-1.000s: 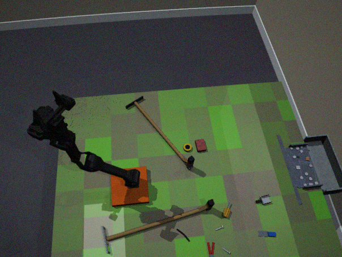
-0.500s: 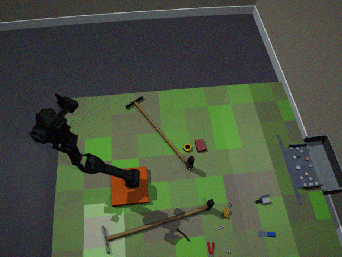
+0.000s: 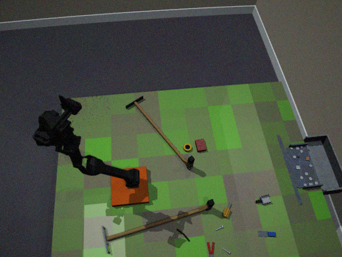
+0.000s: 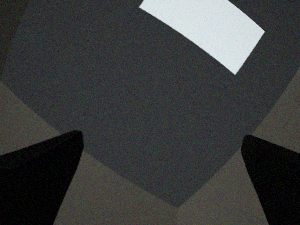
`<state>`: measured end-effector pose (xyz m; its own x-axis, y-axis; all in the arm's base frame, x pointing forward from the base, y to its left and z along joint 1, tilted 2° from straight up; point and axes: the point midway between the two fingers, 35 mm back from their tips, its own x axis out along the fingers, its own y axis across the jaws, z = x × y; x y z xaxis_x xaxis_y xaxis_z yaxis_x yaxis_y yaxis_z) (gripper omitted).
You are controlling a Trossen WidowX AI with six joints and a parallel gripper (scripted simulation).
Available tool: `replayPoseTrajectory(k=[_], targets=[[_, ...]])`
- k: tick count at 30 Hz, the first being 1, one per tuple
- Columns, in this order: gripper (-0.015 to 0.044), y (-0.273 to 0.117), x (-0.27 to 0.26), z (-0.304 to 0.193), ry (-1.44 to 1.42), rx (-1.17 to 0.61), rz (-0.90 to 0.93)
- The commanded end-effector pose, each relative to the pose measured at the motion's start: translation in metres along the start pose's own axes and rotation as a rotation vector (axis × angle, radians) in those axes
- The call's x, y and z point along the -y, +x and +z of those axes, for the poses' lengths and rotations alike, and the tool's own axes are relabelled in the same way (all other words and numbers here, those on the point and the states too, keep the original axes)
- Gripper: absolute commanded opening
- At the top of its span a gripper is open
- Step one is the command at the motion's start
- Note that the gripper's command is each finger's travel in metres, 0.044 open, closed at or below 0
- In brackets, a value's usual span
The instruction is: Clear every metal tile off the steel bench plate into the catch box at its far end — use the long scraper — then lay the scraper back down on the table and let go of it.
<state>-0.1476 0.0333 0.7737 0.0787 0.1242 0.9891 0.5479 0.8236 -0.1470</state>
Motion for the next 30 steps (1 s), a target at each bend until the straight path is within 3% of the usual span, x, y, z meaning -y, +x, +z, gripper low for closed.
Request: replayPoseTrajectory(k=[1,30], targets=[[0.044,0.002,0.001,-0.006,-0.001,-0.003,-0.004],[0.044,0.012,0.002,-0.043,0.012,-0.017,-0.006]])
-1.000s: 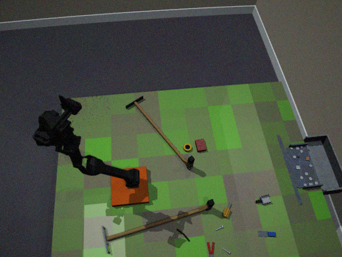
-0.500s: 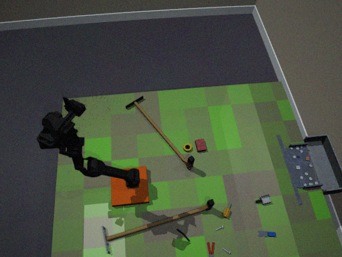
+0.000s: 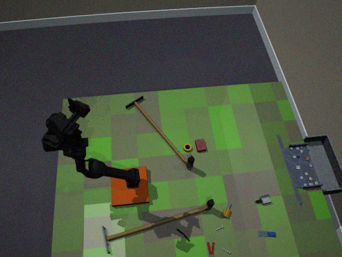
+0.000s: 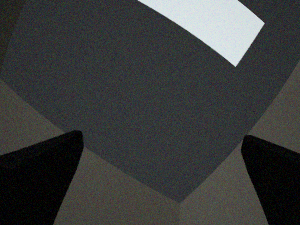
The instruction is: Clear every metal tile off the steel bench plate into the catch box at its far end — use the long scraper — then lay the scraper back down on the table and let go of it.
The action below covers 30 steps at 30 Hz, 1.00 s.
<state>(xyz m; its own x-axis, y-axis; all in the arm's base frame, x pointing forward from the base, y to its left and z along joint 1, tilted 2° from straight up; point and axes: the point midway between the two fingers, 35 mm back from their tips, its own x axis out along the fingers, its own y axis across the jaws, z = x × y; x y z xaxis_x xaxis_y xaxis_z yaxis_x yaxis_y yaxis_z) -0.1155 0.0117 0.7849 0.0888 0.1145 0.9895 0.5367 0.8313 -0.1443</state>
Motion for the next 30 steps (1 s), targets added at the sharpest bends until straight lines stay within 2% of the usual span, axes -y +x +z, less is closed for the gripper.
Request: replayPoseTrajectory(k=[1,30], targets=[[0.044,0.002,0.0,-0.006,-0.001,-0.003,-0.003],[0.044,0.012,-0.008,-0.04,0.011,-0.017,0.001]])
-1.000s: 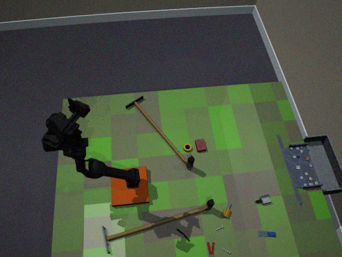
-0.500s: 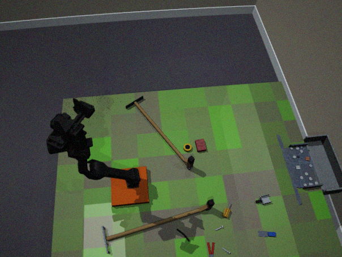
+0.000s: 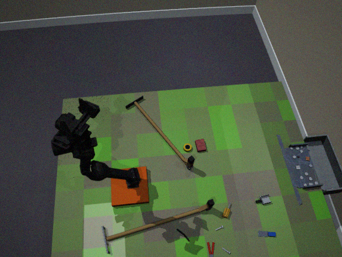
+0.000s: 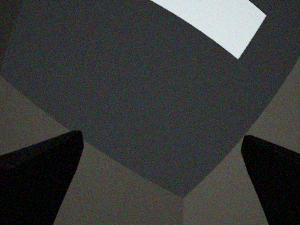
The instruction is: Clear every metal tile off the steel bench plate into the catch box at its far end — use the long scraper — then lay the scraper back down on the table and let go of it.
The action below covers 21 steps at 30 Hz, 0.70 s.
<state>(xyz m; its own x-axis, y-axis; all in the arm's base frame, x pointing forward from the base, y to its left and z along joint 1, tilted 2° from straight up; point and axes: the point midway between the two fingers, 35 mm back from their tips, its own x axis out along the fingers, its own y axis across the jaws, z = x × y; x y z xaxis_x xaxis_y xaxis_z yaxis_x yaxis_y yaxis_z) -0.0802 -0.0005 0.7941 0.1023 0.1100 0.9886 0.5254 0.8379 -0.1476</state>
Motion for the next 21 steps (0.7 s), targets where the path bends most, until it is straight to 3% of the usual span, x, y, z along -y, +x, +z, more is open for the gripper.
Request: replayPoseTrajectory(k=[1,21], targets=[[0.044,0.002,-0.001,-0.005,-0.001,-0.003,-0.002],[0.044,0.009,-0.012,-0.026,0.007,-0.012,0.004]])
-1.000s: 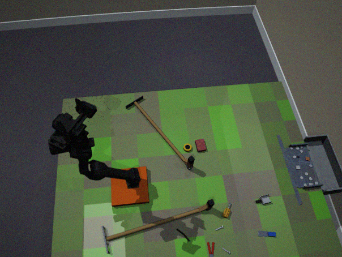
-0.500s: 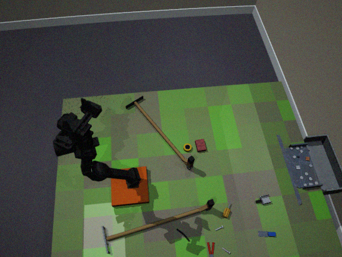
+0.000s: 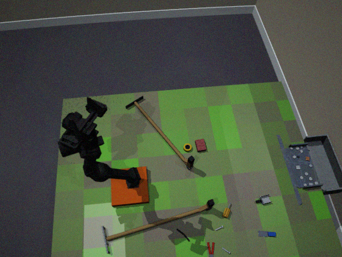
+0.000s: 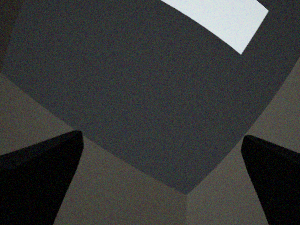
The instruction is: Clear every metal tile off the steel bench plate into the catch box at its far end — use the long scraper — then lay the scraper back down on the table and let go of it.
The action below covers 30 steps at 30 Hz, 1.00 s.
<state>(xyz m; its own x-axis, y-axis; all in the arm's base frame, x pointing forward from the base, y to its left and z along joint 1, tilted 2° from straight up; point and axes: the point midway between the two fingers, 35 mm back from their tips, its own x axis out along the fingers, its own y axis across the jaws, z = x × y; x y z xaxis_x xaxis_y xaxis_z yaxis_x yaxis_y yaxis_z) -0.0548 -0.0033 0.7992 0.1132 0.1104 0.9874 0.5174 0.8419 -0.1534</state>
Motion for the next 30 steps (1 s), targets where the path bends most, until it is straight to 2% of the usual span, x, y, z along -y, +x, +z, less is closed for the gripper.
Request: replayPoseTrajectory(k=[1,30], targets=[[0.044,0.002,-0.002,-0.005,-0.002,-0.003,-0.002],[0.044,0.011,-0.024,-0.031,0.01,-0.014,0.012]])
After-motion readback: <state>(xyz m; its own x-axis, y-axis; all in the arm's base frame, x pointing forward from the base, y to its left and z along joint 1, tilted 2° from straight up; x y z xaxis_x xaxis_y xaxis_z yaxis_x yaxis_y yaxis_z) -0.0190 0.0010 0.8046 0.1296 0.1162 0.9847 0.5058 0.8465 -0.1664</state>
